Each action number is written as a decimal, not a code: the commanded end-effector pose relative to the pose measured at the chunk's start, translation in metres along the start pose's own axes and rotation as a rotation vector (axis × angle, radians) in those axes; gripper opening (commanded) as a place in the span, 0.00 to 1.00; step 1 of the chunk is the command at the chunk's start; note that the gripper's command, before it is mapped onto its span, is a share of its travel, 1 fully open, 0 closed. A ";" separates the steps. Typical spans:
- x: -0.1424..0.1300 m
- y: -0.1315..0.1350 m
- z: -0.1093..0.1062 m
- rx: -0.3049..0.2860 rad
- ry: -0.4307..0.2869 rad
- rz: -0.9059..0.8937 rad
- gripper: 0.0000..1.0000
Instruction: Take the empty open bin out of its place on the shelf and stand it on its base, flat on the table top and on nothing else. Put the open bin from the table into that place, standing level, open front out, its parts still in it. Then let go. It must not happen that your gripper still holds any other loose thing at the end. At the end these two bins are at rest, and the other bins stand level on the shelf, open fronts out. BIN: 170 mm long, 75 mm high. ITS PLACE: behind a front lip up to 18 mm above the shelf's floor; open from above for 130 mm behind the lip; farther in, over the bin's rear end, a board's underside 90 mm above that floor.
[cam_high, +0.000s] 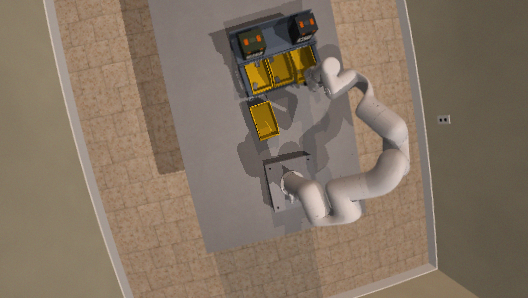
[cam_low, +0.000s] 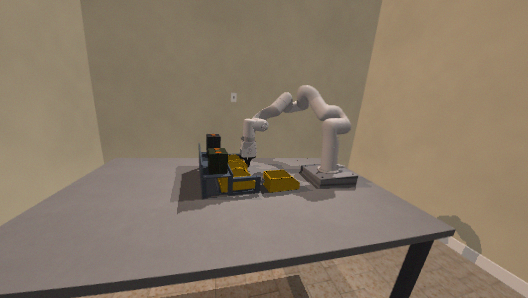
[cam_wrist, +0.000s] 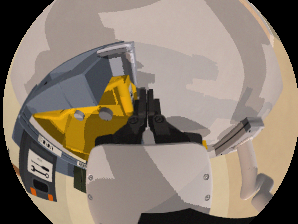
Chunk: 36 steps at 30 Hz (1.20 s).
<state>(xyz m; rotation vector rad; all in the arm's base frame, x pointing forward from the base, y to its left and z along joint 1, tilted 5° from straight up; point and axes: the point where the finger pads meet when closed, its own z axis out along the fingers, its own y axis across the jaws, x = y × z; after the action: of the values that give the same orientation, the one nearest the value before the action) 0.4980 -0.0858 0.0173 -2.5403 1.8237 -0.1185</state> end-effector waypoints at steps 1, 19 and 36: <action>0.000 -0.004 -0.001 0.003 0.002 0.000 0.00; 0.000 -0.023 -0.002 0.003 0.002 0.000 0.00; 0.000 -0.027 -0.002 0.003 0.002 0.000 0.00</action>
<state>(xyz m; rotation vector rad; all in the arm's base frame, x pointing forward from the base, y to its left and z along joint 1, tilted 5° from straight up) 0.5223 -0.0776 0.0187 -2.5407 1.8240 -0.1182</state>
